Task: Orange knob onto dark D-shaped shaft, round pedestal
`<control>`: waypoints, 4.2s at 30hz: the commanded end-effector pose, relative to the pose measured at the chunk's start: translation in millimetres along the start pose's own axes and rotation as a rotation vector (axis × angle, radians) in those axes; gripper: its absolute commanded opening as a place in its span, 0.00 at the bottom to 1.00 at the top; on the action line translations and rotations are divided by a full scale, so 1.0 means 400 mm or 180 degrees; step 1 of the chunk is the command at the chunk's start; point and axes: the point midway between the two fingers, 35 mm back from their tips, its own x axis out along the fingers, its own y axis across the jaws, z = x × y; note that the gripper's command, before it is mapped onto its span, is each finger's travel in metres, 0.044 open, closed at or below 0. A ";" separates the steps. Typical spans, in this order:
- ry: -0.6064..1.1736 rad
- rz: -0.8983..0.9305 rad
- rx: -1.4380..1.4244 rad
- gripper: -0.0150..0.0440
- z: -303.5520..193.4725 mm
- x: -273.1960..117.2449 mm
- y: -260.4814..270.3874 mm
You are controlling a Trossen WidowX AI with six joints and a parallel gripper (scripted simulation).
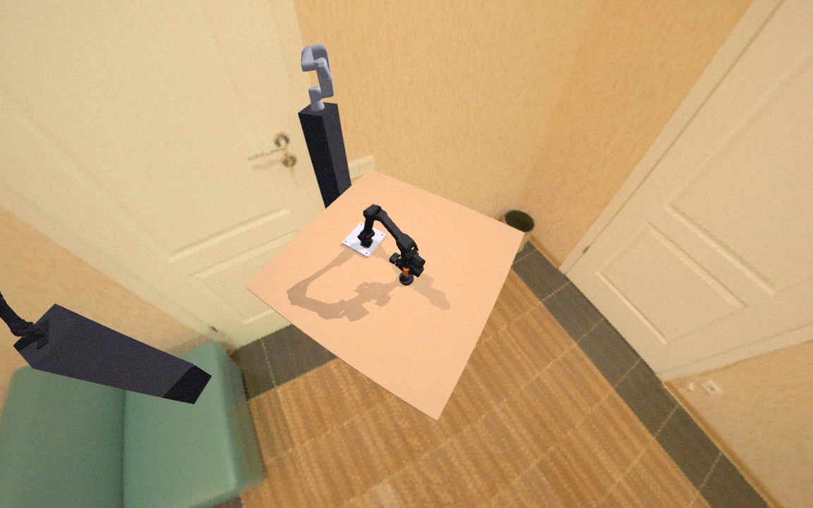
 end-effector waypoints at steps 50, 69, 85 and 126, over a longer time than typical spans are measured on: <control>-0.0007 0.0001 -0.0761 0.25 0.001 -0.013 0.005; -0.0007 -0.0001 -0.1346 0.25 0.000 -0.012 -0.008; -0.0007 0.0000 -0.1346 0.25 0.001 0.001 -0.002; -0.0007 -0.0001 -0.2013 0.25 0.001 -0.001 -0.005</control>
